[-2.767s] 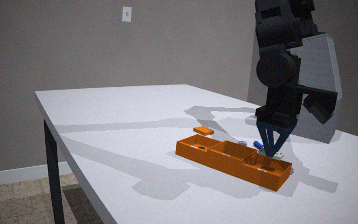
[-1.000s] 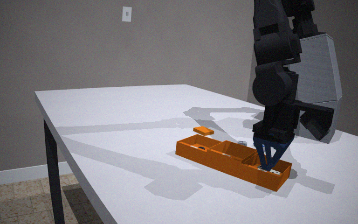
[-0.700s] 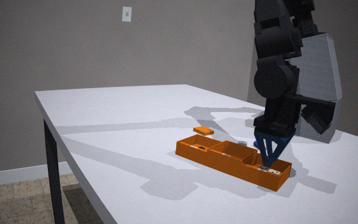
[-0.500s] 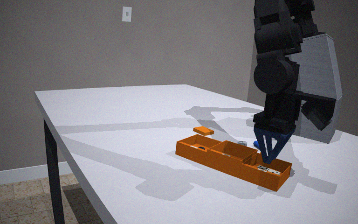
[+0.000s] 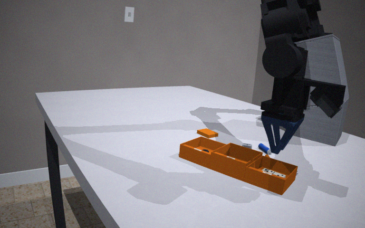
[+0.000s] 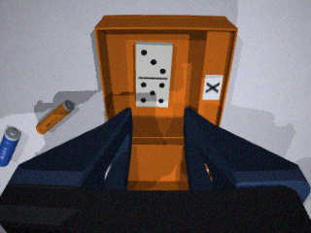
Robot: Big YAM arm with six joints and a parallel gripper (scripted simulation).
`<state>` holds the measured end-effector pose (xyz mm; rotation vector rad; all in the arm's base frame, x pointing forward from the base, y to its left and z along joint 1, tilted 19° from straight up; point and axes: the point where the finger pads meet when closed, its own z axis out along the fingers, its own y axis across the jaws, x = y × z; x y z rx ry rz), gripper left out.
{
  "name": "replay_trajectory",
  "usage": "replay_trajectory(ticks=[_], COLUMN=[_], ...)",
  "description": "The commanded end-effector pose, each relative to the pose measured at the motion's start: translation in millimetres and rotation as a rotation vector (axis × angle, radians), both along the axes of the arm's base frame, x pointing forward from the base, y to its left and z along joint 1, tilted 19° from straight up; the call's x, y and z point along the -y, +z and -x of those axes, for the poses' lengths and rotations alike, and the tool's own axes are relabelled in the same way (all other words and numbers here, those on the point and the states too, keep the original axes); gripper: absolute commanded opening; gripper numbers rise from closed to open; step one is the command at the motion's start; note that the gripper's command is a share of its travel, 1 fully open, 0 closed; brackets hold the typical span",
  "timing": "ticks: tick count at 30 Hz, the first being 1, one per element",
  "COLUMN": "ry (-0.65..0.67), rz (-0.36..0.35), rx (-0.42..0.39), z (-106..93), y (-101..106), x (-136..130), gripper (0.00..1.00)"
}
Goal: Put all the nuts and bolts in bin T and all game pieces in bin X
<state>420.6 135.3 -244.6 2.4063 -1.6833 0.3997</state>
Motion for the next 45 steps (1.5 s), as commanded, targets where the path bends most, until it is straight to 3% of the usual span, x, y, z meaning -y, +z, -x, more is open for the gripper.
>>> replay_trajectory(ticks=[1,7,8,39,45], ry=[-0.014,0.001,0.006,0.005,0.005], rz=[-0.001,-0.01,-0.014,-0.012,-0.024], rx=[-0.006,0.015,0.023,0.013,0.033], z=[-4.0,-8.5,-8.1,12.1,4.7], y=[-1,4,17,118,145], x=[2,-6,-15,-44,-57], gripper=[0.3,0.3,1.0,1.0,1.0])
